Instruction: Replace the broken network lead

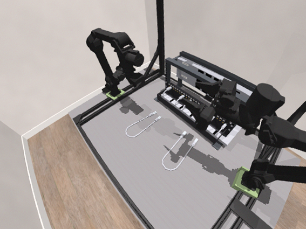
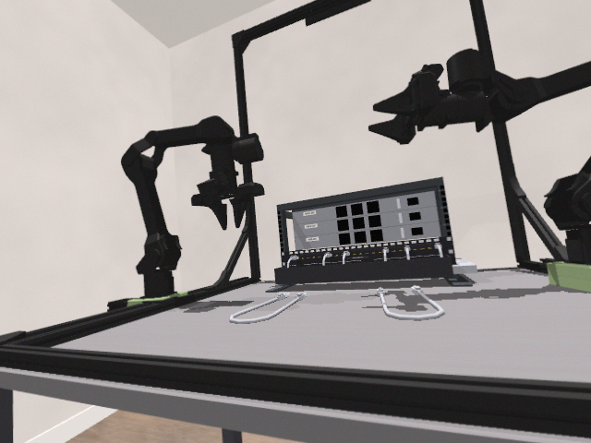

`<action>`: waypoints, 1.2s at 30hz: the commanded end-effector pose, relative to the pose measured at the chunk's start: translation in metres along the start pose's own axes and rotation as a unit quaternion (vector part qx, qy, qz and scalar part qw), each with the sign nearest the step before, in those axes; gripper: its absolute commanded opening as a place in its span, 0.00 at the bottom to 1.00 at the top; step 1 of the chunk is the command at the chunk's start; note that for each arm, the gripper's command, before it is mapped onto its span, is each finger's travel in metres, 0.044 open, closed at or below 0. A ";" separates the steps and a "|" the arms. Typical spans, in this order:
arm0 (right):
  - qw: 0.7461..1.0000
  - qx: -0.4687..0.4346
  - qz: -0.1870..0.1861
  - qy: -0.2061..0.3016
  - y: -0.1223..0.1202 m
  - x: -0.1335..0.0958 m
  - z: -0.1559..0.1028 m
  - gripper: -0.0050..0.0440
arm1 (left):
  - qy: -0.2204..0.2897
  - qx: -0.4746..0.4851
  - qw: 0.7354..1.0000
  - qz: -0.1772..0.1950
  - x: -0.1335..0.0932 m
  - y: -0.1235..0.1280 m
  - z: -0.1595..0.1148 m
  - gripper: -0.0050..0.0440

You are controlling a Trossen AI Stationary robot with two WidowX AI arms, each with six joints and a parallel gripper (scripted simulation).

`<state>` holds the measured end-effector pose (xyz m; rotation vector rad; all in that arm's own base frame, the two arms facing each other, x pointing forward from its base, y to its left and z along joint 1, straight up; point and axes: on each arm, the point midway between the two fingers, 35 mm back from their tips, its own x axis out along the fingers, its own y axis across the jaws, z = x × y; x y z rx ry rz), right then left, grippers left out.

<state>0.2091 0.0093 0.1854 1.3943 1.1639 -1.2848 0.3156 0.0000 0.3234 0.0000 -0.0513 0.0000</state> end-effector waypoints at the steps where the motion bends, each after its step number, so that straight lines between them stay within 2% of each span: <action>1: 1.000 -0.001 -0.002 -0.002 -0.001 0.001 0.001 0.46 | 0.000 0.000 1.000 0.000 0.000 0.000 0.000 1.00; 2: 0.999 0.005 -0.006 -0.036 -0.036 -0.008 0.024 0.46 | 0.000 0.000 1.000 0.000 0.000 0.000 0.000 1.00; 18: 0.999 0.005 -0.006 -0.036 -0.036 -0.008 0.024 0.46 | 0.000 0.000 1.000 0.000 0.000 0.000 0.000 1.00; 19: 0.999 0.006 -0.004 -0.034 -0.035 -0.009 0.023 0.46 | 0.089 -0.069 0.993 0.046 -0.012 -0.014 -0.021 0.46; 35: 0.999 0.006 -0.004 -0.034 -0.035 -0.009 0.023 0.46 | 0.089 -0.069 0.993 0.046 -0.012 -0.014 -0.021 0.46; 36: 0.999 0.006 -0.004 -0.034 -0.035 -0.009 0.023 0.46 | 0.177 -0.135 0.971 0.090 -0.024 -0.028 -0.042 0.46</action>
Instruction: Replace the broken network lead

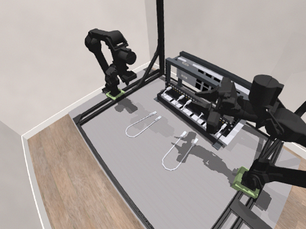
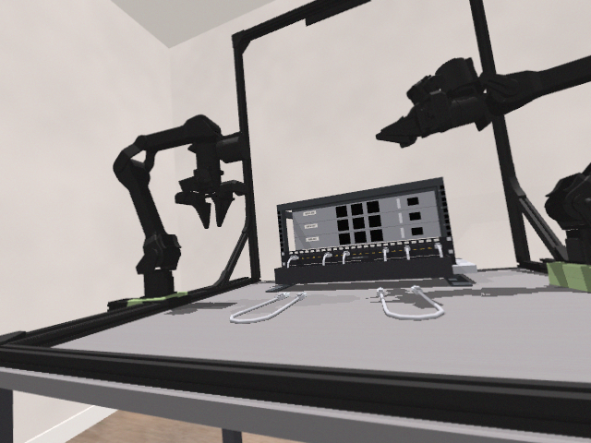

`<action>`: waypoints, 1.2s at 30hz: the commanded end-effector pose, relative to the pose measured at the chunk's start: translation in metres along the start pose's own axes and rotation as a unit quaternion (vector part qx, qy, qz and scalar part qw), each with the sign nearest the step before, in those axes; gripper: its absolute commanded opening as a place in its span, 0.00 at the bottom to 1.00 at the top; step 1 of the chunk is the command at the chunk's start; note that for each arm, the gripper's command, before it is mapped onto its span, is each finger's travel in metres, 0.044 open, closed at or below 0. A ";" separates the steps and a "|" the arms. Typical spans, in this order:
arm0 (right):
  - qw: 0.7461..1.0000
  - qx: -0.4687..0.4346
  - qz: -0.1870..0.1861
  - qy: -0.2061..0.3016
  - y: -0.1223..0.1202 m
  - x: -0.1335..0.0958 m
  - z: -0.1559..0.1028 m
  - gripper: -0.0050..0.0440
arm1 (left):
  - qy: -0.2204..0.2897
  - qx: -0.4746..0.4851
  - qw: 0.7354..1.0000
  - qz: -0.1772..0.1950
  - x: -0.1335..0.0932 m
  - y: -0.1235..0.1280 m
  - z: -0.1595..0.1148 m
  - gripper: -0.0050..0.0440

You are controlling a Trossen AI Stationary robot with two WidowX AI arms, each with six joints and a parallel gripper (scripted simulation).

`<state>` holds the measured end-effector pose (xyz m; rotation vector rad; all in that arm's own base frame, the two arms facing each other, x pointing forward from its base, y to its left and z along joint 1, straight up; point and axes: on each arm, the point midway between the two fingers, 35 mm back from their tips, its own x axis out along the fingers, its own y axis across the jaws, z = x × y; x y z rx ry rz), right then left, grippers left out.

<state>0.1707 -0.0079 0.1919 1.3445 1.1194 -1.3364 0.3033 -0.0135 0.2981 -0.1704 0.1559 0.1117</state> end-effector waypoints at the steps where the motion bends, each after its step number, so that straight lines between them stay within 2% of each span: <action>1: 1.000 0.000 0.000 0.000 0.000 0.000 0.000 0.46 | 0.075 -0.052 0.995 0.034 -0.008 -0.010 -0.022 0.46; 16: 1.000 0.000 0.000 0.000 0.000 0.000 0.000 0.46 | 0.075 -0.052 0.995 0.034 -0.008 -0.010 -0.022 0.46; 17: 1.000 0.000 0.000 0.000 0.000 0.000 0.000 0.46 | 0.163 -0.119 0.976 0.079 -0.016 -0.019 -0.046 0.46; 33: 1.000 0.000 0.000 0.000 0.000 0.000 0.000 0.46 | 0.163 -0.119 0.976 0.079 -0.016 -0.019 -0.046 0.46; 34: 1.000 0.000 0.000 0.000 0.000 0.000 0.000 0.46 | 0.248 -0.185 0.943 0.122 -0.025 -0.028 -0.071 0.46; 36: 1.000 0.000 0.000 0.000 0.000 0.000 0.000 0.46 | 0.248 -0.185 0.943 0.122 -0.025 -0.028 -0.071 0.46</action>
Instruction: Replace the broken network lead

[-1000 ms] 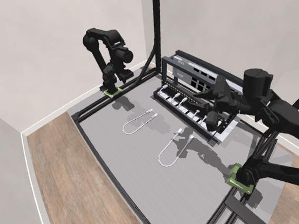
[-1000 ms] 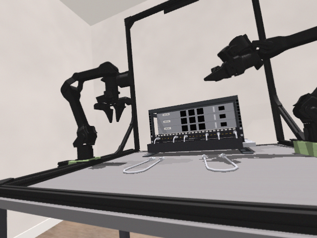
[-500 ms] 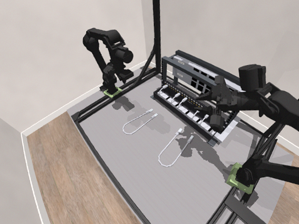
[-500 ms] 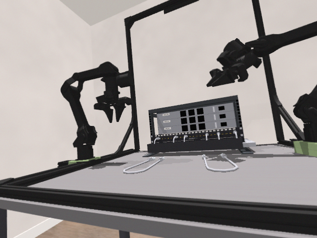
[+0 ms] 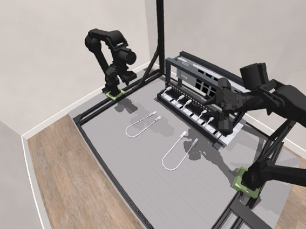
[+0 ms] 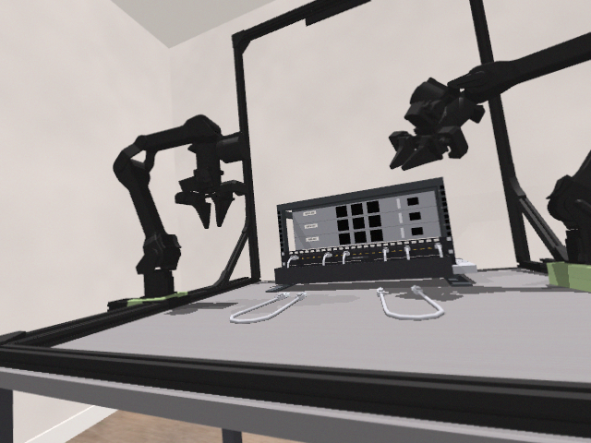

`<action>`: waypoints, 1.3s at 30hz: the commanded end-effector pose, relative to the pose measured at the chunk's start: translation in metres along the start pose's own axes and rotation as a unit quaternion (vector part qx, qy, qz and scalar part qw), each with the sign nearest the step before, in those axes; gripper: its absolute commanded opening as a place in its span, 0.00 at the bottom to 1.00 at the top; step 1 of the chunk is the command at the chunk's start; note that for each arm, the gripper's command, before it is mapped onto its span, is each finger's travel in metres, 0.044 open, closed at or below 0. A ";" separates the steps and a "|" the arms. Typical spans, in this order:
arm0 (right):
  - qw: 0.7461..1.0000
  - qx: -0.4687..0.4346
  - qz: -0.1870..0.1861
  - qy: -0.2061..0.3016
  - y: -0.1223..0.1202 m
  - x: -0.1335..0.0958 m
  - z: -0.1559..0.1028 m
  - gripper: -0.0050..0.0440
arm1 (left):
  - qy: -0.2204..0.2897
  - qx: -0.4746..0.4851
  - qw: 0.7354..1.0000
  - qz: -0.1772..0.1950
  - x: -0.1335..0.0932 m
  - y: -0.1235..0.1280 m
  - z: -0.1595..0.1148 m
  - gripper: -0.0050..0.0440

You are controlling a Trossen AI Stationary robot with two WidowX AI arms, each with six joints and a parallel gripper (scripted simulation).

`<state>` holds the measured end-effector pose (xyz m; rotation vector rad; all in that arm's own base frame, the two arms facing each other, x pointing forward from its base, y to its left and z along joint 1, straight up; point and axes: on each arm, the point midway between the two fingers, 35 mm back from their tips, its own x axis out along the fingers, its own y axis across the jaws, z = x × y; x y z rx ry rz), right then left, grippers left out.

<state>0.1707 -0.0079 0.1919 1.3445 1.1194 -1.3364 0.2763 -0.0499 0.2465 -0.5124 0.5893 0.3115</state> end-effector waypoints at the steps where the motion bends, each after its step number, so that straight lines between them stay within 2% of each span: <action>1: 1.000 0.000 0.000 0.000 0.000 0.000 0.000 0.46 | 0.035 -0.022 0.999 0.020 0.002 0.000 -0.012 0.46; 14: 1.000 0.000 0.000 0.000 0.000 0.000 0.000 0.46 | 0.035 -0.022 0.999 0.020 0.002 0.000 -0.012 0.46; 15: 1.000 0.000 0.000 0.000 0.000 0.000 0.000 0.46 | 0.121 -0.090 0.986 0.067 0.004 0.001 -0.039 0.46; 31: 1.000 0.000 0.000 0.000 0.000 0.000 0.000 0.46 | 0.121 -0.090 0.986 0.067 0.004 0.001 -0.039 0.46; 32: 1.000 0.000 0.000 0.000 0.000 0.000 0.000 0.46 | 0.206 -0.157 0.959 0.112 0.006 0.002 -0.066 0.46; 39: 1.000 0.000 0.000 0.000 0.000 0.000 0.000 0.46 | 0.206 -0.157 0.959 0.112 0.006 0.002 -0.066 0.46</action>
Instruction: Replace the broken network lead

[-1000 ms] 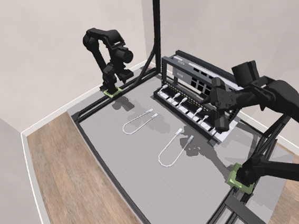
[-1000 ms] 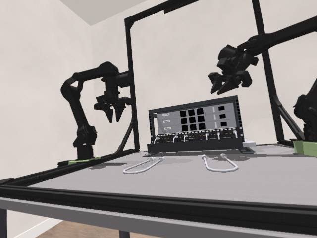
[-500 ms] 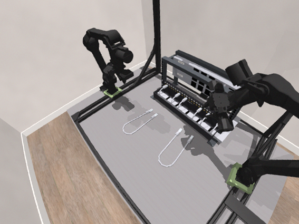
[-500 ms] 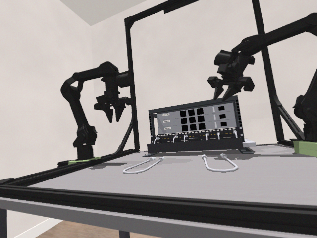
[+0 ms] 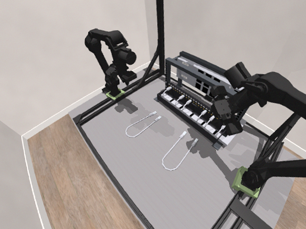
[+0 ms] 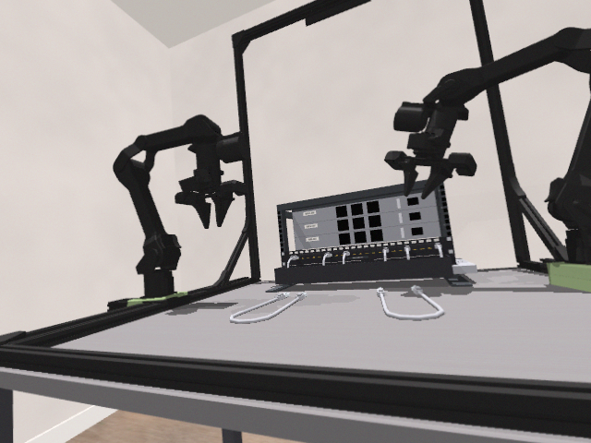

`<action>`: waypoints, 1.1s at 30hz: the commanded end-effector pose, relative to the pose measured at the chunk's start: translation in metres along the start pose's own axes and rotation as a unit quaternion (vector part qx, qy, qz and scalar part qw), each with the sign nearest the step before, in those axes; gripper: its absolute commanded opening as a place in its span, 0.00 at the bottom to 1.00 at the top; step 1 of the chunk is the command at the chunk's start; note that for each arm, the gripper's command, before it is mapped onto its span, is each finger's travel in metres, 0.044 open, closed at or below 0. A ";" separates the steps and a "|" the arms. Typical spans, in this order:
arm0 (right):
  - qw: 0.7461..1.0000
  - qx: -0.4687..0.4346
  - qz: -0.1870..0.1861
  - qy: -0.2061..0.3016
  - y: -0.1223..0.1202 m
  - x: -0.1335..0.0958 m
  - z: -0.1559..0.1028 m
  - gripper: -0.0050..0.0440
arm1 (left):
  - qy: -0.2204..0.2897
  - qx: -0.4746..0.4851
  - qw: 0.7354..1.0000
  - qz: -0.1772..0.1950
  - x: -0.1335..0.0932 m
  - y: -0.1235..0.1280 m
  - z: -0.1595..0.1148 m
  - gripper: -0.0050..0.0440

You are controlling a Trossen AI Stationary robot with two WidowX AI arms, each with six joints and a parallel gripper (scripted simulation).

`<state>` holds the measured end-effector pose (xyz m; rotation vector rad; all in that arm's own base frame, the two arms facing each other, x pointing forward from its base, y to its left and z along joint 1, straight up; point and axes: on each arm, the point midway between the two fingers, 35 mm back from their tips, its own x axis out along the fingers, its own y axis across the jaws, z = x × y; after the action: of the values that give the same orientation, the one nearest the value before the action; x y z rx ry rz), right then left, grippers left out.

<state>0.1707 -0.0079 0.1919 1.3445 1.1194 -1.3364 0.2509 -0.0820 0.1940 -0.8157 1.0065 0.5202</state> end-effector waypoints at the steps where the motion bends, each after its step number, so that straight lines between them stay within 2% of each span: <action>1: 1.000 0.000 0.000 0.000 0.000 0.000 0.000 0.46 | 0.005 -0.006 1.000 0.002 -0.001 -0.001 -0.001 0.46; 9: 1.000 0.000 0.000 0.000 0.000 0.000 0.000 0.46 | 0.005 -0.006 1.000 0.002 -0.001 -0.001 -0.001 0.46; 10: 1.000 0.000 0.000 0.000 0.000 0.000 0.000 0.46 | 0.093 -0.073 0.992 0.047 0.013 0.006 -0.023 0.46; 26: 1.000 0.000 0.000 0.000 0.000 0.000 0.000 0.46 | 0.093 -0.073 0.992 0.047 0.013 0.006 -0.023 0.46; 27: 1.000 0.000 0.000 0.000 0.000 0.000 0.000 0.46 | 0.179 -0.139 0.970 0.091 0.027 0.013 -0.046 0.46; 33: 1.000 0.000 0.000 0.000 0.000 0.000 0.000 0.46 | 0.179 -0.139 0.970 0.091 0.027 0.013 -0.046 0.46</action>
<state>0.1707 -0.0079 0.1919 1.3445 1.1195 -1.3365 0.2314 -0.1097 0.1551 -1.0869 1.3504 0.6823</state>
